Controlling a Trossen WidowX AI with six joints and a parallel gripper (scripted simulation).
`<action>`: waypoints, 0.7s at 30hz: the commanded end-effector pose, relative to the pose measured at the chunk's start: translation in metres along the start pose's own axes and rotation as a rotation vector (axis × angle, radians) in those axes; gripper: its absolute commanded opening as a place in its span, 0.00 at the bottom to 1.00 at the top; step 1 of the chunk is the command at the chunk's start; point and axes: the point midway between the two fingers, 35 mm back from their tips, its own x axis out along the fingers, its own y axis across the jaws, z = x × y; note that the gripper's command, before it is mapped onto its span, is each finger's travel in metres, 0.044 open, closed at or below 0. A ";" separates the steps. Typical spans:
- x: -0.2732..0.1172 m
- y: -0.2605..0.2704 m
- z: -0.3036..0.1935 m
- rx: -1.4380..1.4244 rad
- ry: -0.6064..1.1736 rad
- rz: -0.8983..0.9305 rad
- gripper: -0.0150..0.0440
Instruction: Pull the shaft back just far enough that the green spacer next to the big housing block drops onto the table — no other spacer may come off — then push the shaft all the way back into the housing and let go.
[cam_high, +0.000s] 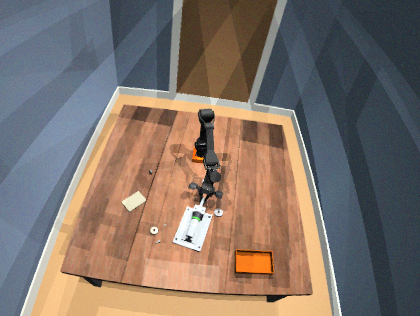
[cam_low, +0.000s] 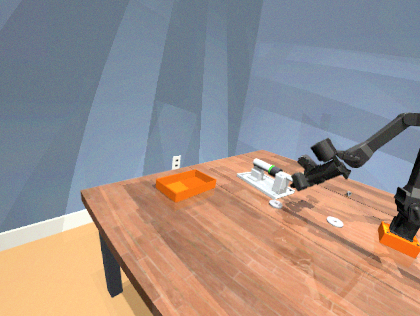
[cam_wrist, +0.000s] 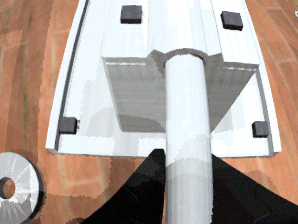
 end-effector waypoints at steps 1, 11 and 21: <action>-0.001 0.000 -0.001 0.005 0.000 -0.002 0.25; -0.002 0.000 -0.002 0.005 0.000 -0.002 0.25; -0.002 0.000 -0.003 0.005 0.000 -0.002 0.25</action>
